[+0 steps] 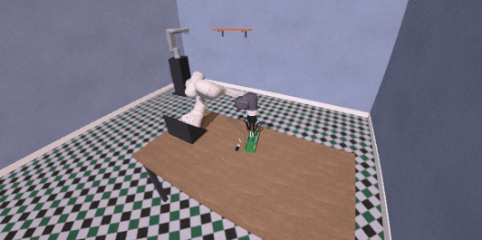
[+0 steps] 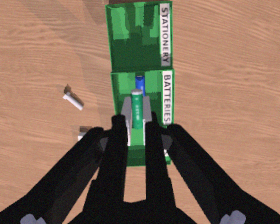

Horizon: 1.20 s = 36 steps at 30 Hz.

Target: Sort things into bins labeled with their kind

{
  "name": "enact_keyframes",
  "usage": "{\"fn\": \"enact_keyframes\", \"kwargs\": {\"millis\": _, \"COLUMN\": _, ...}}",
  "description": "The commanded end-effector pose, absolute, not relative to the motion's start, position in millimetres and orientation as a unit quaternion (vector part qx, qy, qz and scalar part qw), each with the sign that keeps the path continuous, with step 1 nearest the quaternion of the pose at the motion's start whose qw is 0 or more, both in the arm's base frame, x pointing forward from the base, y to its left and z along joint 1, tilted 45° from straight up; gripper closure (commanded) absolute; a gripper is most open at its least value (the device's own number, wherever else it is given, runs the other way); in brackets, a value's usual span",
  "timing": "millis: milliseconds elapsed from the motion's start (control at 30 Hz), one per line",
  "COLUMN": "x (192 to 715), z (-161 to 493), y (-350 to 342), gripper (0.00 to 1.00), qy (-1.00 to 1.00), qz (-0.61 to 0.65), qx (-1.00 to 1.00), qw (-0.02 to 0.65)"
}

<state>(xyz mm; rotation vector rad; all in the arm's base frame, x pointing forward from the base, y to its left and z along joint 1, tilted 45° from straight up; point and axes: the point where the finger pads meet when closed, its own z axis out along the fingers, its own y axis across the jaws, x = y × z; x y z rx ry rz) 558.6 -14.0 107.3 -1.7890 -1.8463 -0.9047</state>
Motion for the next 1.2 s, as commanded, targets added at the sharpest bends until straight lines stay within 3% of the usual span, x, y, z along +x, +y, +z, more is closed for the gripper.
{"fn": "enact_keyframes", "kwargs": {"millis": 0, "x": 559.0, "z": 106.8, "y": -16.0, "gripper": 0.95, "qy": -0.670, "qz": -0.326, "qx": -0.636, "qw": 0.202}}
{"fn": "enact_keyframes", "kwargs": {"millis": 1167, "x": 565.5, "z": 82.8, "y": 9.0, "gripper": 0.95, "qy": -0.670, "qz": -0.326, "qx": -0.636, "qw": 0.202}}
